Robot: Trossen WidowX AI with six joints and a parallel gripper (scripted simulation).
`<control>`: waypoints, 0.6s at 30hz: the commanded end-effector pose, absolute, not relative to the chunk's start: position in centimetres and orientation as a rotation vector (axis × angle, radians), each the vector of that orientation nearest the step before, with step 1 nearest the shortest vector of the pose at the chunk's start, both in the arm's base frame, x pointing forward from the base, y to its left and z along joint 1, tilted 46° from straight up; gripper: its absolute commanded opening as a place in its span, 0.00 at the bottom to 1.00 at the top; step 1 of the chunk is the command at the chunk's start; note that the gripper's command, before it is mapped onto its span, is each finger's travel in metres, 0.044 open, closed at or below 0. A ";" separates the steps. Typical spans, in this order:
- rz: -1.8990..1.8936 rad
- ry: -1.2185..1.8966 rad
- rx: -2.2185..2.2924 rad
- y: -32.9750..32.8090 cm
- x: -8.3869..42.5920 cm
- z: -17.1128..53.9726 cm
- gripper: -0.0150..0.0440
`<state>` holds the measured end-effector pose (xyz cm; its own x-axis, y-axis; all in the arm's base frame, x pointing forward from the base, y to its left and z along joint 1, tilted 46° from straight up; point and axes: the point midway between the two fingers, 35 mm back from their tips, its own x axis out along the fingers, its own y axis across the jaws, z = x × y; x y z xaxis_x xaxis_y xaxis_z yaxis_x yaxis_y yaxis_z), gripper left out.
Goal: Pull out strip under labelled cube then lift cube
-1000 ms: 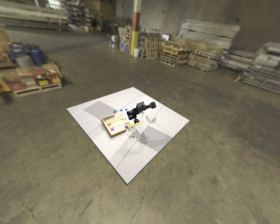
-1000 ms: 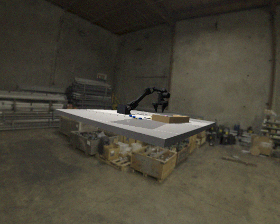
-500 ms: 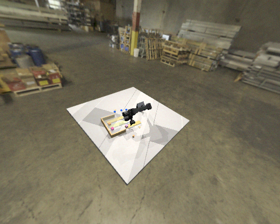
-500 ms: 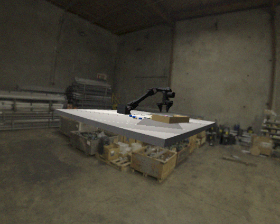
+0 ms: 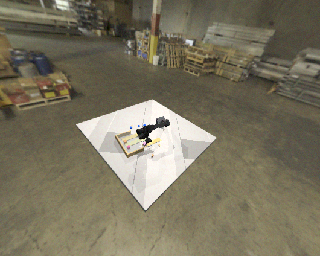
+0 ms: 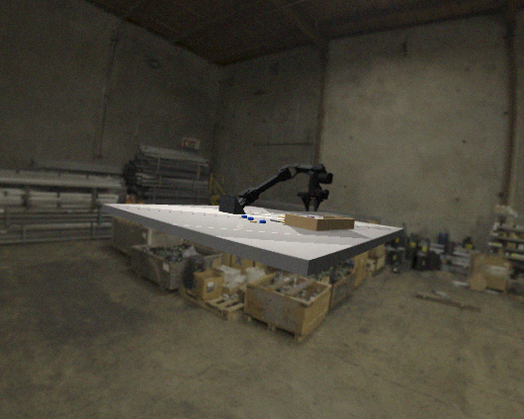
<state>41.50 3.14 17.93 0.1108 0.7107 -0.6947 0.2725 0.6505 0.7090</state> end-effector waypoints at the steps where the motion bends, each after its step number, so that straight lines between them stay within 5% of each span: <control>1: 0.390 1.475 0.875 3.6 41.6 17.4 0.68; 18: 0.391 1.474 0.875 5.6 41.9 15.5 0.68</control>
<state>41.95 5.20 15.78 0.1079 0.7111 -0.6948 0.2740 0.6505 0.7083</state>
